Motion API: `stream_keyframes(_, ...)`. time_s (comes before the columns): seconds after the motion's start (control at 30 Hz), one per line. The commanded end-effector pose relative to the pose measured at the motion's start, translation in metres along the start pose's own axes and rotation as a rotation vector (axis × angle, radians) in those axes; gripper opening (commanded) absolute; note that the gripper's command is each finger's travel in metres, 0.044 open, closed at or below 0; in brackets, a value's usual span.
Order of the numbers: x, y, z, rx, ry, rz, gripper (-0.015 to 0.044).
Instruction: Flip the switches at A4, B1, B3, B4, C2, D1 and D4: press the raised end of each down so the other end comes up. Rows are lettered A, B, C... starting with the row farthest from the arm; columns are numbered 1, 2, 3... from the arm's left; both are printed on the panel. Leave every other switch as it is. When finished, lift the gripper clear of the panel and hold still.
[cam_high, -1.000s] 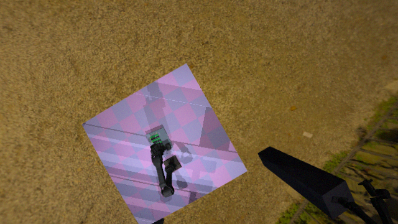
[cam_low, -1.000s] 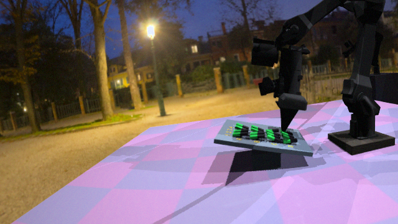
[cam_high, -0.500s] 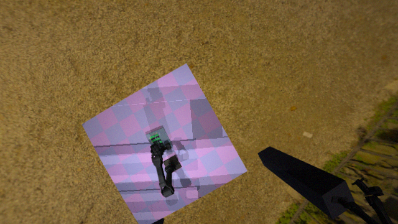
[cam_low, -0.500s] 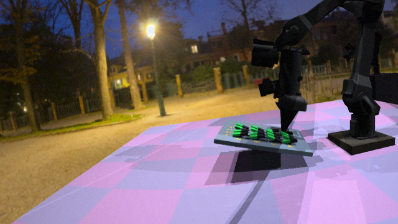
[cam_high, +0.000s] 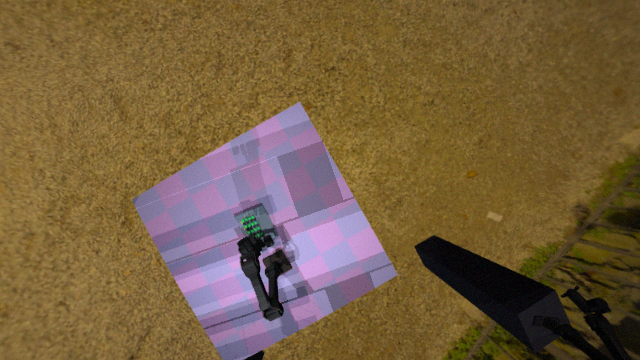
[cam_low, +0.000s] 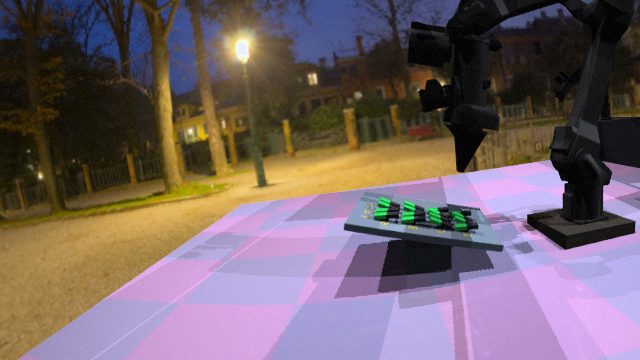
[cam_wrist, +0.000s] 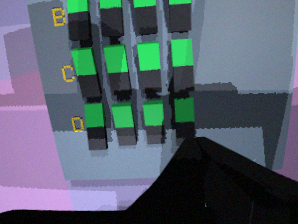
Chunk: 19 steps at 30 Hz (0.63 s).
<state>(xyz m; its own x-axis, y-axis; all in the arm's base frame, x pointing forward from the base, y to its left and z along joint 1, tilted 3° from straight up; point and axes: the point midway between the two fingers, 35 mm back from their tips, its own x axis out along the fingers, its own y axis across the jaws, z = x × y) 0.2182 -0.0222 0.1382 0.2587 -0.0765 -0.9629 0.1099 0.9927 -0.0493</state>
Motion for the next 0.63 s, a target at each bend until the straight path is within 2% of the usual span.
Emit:
stream_keyframes(0.0, -0.005, 0.013, 0.021, 0.0, 0.004, 0.0, 0.0)
stream_keyframes(0.13, -0.007, 0.031, 0.046, 0.0, 0.001, 0.001, 0.0)
stream_keyframes(0.6, -0.007, 0.031, 0.046, 0.0, 0.001, 0.001, 0.0)
